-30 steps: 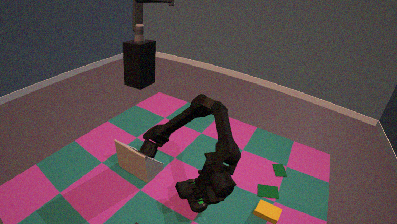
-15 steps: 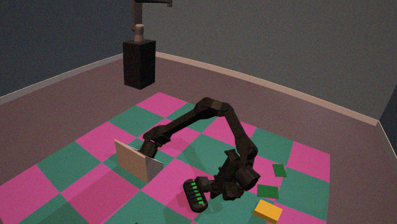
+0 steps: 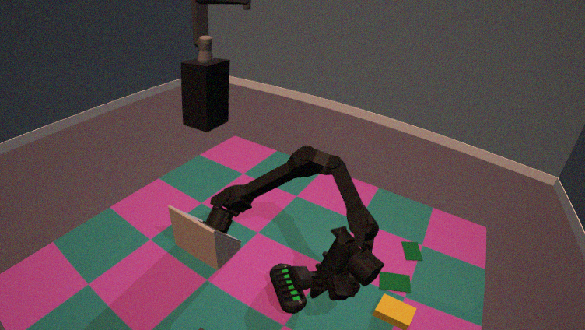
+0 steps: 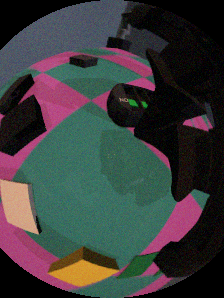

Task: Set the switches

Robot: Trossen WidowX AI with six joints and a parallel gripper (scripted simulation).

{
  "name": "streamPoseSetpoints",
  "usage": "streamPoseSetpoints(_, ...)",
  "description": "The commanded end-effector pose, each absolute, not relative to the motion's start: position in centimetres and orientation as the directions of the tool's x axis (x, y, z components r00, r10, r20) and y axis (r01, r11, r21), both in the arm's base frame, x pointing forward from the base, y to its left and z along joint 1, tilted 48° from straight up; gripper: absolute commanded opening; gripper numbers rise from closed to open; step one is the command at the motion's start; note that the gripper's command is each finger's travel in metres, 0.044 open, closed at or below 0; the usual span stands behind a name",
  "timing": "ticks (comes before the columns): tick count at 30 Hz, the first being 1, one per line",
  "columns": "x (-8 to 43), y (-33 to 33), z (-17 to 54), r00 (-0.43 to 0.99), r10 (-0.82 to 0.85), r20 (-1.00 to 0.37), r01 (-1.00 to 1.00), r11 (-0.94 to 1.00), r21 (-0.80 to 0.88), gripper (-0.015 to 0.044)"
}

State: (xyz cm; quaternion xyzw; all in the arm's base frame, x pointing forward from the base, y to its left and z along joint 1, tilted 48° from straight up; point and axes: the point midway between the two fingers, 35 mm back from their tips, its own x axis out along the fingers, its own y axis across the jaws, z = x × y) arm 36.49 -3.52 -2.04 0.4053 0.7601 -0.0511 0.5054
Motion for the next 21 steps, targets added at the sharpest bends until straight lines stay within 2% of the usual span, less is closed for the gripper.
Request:
streamPoseSetpoints(1, 36.3, -2.9, -2.6, -0.165, 0.570, -0.805, 0.674, 0.661, 0.330, 0.0000)
streamPoseSetpoints(21, 36.3, -1.3, -4.1, -0.165, 0.571, -0.804, 0.674, 0.660, 0.331, 0.0000)
